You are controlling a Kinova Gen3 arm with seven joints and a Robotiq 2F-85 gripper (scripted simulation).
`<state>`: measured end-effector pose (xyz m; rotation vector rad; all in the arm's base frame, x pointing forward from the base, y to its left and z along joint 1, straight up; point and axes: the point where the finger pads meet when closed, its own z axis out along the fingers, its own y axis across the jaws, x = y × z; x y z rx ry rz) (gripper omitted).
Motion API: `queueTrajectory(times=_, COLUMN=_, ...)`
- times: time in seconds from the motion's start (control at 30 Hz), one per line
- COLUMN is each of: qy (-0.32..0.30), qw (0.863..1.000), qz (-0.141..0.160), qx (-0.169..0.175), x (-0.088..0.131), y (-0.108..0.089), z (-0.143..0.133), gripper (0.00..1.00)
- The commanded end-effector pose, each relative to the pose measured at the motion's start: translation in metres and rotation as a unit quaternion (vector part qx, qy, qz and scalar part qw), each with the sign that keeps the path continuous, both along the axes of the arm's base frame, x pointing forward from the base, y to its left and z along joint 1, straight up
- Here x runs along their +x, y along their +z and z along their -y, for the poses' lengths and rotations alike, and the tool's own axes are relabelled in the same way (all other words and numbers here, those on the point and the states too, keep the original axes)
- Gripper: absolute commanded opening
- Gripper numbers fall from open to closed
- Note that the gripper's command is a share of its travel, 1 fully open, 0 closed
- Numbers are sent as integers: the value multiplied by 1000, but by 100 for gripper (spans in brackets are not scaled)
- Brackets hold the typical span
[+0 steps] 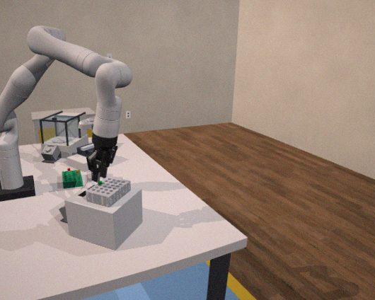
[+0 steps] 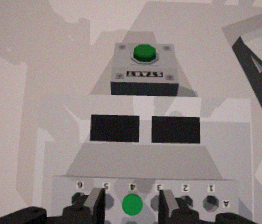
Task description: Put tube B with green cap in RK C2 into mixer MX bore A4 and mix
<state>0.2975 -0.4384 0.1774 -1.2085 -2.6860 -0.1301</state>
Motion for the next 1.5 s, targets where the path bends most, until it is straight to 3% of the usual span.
queueTrajectory(times=0.0, qy=0, qw=1000, qz=1, qx=-1, x=0, y=4, z=0, gripper=42)
queueTrajectory(times=1.47, qy=0, qw=1000, qz=1, qx=-1, x=-3, y=48, z=-5, gripper=42)
